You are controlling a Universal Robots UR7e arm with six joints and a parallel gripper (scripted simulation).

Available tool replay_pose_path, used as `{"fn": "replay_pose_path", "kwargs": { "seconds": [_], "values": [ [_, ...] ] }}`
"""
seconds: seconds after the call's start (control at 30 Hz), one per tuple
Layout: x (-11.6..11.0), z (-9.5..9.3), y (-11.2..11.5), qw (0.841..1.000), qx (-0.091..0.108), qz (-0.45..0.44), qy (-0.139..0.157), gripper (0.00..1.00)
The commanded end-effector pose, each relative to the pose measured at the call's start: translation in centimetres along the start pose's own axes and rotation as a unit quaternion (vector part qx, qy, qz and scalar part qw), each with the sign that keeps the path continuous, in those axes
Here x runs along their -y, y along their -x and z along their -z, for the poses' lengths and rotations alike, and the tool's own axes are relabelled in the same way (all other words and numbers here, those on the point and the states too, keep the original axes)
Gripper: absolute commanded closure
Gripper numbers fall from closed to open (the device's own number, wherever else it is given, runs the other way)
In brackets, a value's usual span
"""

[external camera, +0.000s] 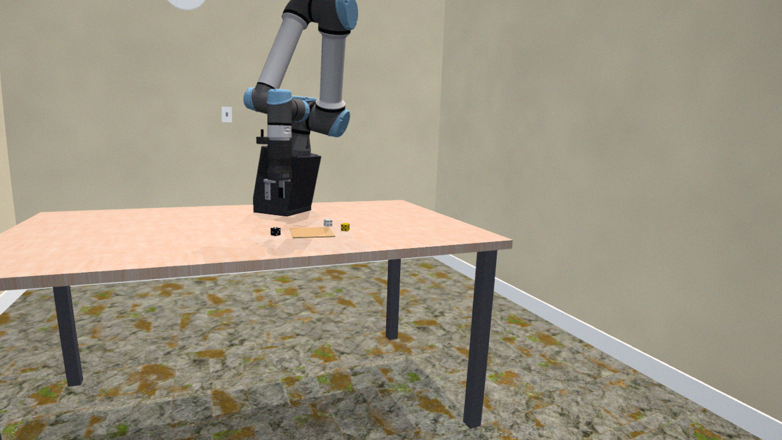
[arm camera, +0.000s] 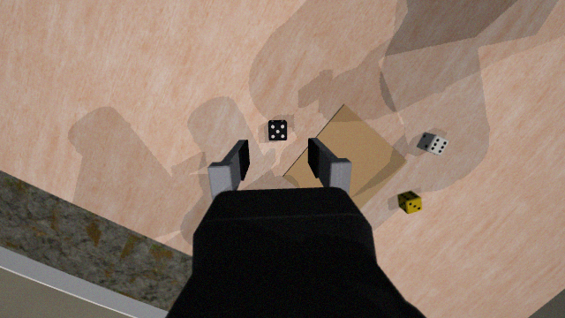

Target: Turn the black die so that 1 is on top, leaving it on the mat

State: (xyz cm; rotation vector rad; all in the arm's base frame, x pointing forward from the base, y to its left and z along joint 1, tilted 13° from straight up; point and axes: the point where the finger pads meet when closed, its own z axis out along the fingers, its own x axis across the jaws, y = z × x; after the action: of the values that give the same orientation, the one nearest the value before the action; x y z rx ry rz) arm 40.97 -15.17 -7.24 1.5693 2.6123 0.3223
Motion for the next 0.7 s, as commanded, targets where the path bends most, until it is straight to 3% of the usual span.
{"fn": "replay_pose_path", "kwargs": {
  "seconds": [0.0, 0.1, 0.13, 0.67],
  "values": [
    [0.03, -3.09, -0.03, 1.0, -0.001, 0.0, 0.0, 0.0],
    [0.04, -3.74, -0.08, 1.0, -0.001, 0.0, 0.0, 0.0],
    [0.04, -3.74, -0.08, 1.0, -0.001, 0.0, 0.0, 0.21],
    [0.04, -3.74, -0.08, 1.0, -0.001, 0.0, 0.0, 0.21]
  ]
}}
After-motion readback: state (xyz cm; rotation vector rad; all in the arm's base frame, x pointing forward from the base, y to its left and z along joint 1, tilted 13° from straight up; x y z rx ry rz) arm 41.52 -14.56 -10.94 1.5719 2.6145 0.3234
